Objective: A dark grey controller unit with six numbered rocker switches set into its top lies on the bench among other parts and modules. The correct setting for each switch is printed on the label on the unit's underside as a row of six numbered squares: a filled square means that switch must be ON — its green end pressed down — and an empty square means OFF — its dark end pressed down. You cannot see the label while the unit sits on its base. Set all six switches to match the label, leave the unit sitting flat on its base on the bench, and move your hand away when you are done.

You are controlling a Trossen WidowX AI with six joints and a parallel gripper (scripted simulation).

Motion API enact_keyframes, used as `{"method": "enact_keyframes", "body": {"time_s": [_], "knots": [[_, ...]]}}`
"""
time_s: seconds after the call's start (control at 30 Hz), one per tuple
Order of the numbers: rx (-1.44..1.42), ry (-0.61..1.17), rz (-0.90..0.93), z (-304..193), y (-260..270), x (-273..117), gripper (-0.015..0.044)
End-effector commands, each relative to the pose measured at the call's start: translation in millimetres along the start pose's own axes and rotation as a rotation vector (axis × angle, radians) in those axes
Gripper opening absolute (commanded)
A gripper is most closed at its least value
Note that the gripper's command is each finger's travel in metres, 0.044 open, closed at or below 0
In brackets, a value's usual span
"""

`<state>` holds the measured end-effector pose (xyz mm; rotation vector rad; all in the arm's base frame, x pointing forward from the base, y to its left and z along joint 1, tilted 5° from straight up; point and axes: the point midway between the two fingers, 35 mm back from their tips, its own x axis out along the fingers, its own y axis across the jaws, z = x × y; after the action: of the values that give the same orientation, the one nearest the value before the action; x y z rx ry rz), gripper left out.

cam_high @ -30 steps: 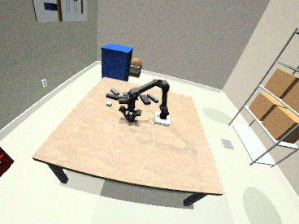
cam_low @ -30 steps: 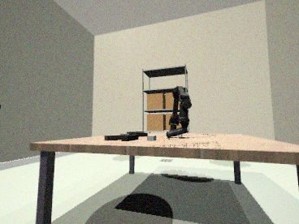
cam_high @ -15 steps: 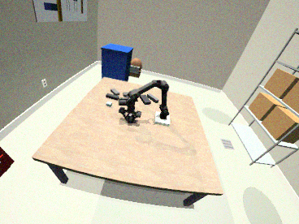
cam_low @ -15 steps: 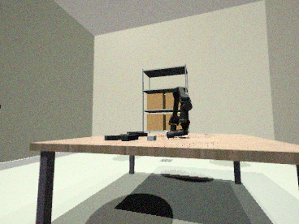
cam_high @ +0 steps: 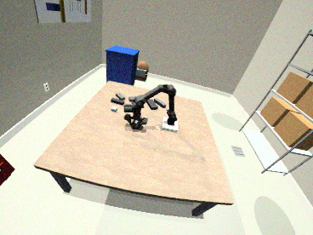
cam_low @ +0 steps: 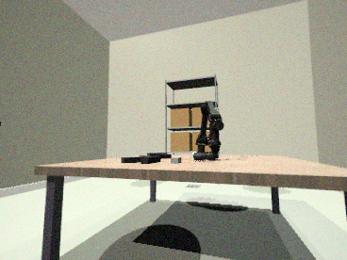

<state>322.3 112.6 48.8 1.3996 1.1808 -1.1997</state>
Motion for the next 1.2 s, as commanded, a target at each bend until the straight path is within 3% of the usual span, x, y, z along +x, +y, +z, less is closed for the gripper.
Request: {"method": "enact_keyframes", "body": {"time_s": [0.0, 0.47, 0.6, 0.87, 1.07, 1.17], "knots": [[0.01, -0.012, -0.001, 2, -1, 4, 0.0338], [0.003, -0.002, -0.001, 0, 0, 6, 0.0338], [0.001, 0.0, -0.001, -1, 0, 7, 0.044], [0.001, 0.0, -0.001, -1, 0, 7, 0.044], [0.001, -0.006, 0.0, 57, 0, -32, 0.044], [0.001, -0.007, 0.0, 60, 0, -34, 0.044]]}}
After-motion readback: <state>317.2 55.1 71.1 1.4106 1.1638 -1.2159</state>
